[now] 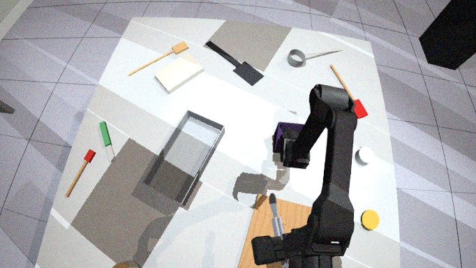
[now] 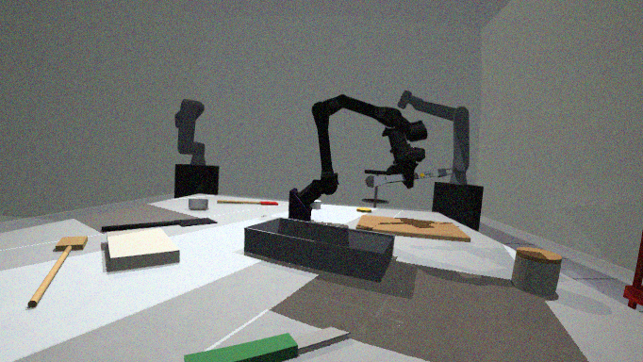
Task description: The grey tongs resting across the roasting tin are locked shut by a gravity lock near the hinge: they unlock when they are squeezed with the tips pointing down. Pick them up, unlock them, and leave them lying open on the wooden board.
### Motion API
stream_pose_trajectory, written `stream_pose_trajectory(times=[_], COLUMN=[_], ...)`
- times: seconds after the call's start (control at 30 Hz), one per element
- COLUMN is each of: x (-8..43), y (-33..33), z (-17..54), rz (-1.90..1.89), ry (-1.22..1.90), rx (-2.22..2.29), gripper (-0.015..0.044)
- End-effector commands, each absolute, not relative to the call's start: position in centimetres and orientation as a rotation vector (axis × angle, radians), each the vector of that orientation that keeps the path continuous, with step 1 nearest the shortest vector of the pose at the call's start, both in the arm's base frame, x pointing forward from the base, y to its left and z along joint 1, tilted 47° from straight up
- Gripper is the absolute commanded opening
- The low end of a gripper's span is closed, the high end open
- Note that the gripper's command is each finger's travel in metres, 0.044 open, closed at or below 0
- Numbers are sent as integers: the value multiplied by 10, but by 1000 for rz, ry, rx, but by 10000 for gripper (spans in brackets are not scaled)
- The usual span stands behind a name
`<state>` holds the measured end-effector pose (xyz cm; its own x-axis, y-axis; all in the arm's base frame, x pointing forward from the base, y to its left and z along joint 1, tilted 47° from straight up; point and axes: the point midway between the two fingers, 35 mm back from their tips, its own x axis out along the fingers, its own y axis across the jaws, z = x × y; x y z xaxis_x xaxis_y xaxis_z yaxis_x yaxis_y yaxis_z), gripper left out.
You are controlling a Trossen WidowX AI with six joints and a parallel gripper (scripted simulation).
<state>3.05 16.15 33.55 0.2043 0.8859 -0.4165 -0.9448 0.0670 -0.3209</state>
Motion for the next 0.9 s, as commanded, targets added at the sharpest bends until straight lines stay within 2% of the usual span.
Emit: stream_pose_trajectory(times=[0.0, 0.87], x=[31, 37], y=[160, 156], z=[338, 332], rz=[1391, 1440], ry=[144, 472], rx=[-606, -639], gripper=[-150, -150])
